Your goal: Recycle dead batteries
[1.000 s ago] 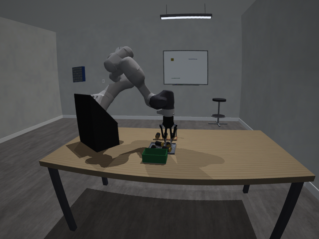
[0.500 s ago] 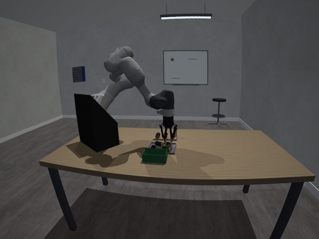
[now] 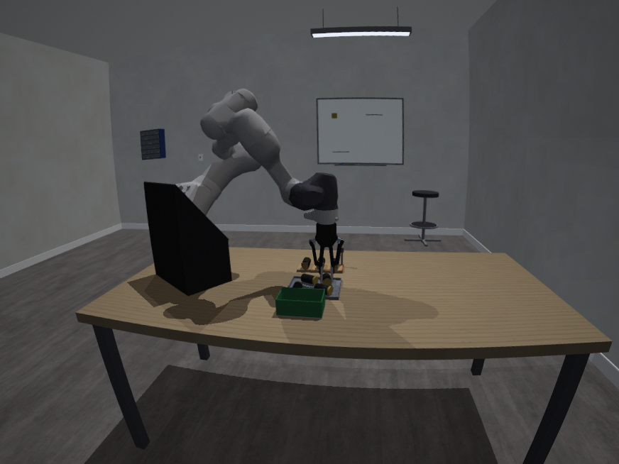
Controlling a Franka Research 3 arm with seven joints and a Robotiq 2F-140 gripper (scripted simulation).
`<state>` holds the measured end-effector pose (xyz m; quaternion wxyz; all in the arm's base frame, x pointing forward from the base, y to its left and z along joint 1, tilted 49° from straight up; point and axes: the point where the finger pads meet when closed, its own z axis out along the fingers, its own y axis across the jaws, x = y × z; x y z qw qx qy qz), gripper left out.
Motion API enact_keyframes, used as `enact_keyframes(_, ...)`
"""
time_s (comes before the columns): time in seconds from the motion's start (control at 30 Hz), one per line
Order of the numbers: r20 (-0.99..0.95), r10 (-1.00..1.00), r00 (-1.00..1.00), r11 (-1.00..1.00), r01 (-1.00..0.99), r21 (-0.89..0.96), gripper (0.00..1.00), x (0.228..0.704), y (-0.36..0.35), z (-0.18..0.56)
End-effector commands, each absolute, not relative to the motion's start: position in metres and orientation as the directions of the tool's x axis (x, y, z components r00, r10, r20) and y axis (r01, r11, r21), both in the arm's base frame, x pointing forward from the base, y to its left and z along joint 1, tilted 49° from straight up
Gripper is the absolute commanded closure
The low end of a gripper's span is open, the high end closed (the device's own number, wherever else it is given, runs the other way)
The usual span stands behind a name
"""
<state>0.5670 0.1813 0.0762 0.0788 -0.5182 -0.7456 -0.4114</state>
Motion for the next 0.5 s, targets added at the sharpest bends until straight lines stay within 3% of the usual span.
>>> enact_keyframes(0.0,0.540,0.709,-0.453,0.128,0.836,0.533,0.84,0.563,0.170,0.086)
enact_keyframes(0.47,0.540,0.709,-0.453,0.128,0.836,0.533,0.84,0.557,0.155,0.100)
